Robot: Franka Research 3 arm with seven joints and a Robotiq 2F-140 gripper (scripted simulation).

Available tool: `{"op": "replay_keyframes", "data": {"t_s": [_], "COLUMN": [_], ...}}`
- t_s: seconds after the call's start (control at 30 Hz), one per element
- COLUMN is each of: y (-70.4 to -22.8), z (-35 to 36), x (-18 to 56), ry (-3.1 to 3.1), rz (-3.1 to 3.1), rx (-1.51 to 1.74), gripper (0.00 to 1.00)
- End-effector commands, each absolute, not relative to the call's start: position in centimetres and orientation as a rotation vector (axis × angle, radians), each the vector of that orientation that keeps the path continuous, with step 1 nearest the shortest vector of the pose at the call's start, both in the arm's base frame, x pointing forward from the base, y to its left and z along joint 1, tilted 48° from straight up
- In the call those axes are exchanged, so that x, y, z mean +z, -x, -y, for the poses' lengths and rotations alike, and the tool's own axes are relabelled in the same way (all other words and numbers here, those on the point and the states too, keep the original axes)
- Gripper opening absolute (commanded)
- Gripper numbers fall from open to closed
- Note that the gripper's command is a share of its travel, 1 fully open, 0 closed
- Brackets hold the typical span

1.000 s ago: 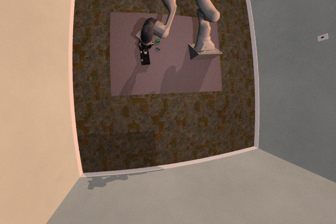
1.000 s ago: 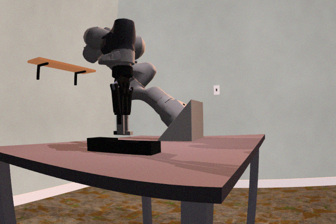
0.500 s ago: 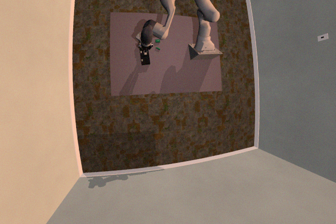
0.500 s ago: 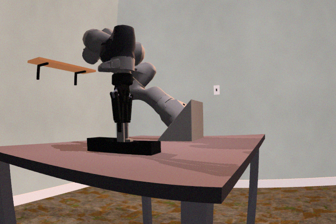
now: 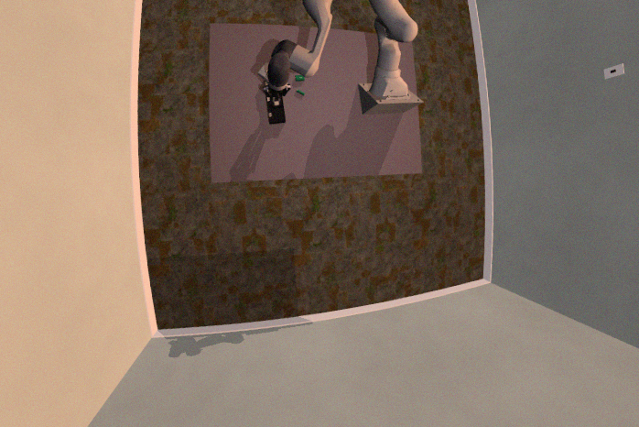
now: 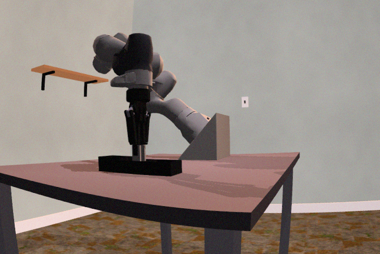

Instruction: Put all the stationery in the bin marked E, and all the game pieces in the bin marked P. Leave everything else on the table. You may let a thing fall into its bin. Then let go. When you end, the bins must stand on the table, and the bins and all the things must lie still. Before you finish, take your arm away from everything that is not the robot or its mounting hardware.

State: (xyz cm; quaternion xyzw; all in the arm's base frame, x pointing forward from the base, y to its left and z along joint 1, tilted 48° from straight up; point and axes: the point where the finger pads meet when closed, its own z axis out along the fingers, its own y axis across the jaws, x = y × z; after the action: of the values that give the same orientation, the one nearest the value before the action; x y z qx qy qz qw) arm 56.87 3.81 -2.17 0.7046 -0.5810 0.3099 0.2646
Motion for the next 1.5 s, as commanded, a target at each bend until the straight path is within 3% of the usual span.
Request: {"op": "replay_keyframes", "data": {"t_s": [0.0,0.13,0.17,1.47], "y": [-57.0,-57.0,-57.0,-56.6], "z": [-3.8,-3.8,-3.8,-5.7], "x": [-2.3,-2.3,-2.3,-0.5], "ry": [-1.904,-1.904,-1.904,-1.904], "rz": [1.576,1.576,1.576,1.576], "rx": [0.841,0.841,0.841,0.841], "gripper": [0.11,0.11,0.18,0.18]}}
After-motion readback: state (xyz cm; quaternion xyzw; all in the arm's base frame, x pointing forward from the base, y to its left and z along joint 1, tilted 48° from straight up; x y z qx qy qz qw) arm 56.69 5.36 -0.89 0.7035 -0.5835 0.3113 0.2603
